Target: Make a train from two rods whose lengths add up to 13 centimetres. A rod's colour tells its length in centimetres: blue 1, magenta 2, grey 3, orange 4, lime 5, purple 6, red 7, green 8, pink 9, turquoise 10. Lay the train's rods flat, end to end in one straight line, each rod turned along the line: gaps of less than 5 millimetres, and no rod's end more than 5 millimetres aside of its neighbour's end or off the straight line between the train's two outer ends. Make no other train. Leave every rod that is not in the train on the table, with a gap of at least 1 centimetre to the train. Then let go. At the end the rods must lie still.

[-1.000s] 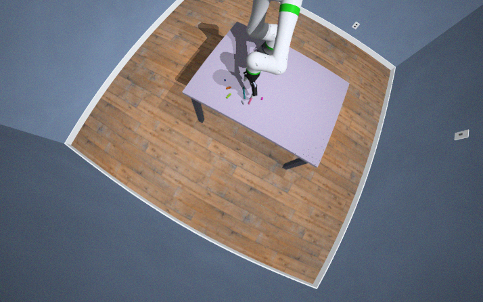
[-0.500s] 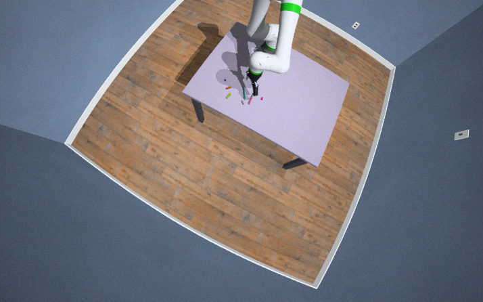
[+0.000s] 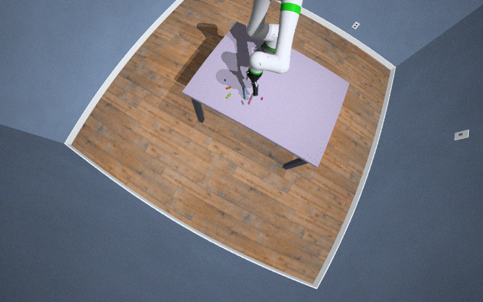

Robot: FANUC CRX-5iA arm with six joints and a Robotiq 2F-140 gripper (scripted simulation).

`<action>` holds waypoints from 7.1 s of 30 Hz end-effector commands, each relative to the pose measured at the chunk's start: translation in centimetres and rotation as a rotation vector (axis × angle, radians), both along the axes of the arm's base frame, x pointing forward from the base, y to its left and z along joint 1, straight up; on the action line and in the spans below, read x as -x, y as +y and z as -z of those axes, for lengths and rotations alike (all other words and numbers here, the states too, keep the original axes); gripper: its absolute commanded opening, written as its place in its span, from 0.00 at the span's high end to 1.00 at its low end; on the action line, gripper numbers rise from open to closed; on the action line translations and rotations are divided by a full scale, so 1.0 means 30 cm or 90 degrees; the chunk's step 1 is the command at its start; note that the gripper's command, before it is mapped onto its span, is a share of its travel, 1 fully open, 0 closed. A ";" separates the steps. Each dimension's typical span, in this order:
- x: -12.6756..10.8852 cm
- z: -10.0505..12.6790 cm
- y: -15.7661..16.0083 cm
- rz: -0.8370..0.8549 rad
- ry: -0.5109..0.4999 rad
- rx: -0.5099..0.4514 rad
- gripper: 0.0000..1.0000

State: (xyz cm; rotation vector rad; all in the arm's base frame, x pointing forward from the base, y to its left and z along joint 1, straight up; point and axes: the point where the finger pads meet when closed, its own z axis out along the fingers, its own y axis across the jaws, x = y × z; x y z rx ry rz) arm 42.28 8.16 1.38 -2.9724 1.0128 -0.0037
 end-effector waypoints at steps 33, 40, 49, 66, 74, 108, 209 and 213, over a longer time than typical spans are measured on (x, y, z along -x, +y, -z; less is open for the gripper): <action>-0.001 -0.001 0.000 0.000 0.000 0.000 0.00; -0.001 -0.001 0.000 0.000 0.000 0.000 0.00; -0.001 -0.001 0.000 0.000 0.000 0.000 0.00; 0.002 -0.001 0.025 -0.179 0.000 0.001 0.00; 0.005 -0.001 0.050 -0.357 0.000 0.001 0.00; 0.020 -0.001 0.140 -0.999 -0.001 0.003 0.00; 0.010 -0.004 0.126 -0.946 -0.001 0.003 0.00; -0.011 -0.008 0.095 -0.834 -0.001 0.003 0.00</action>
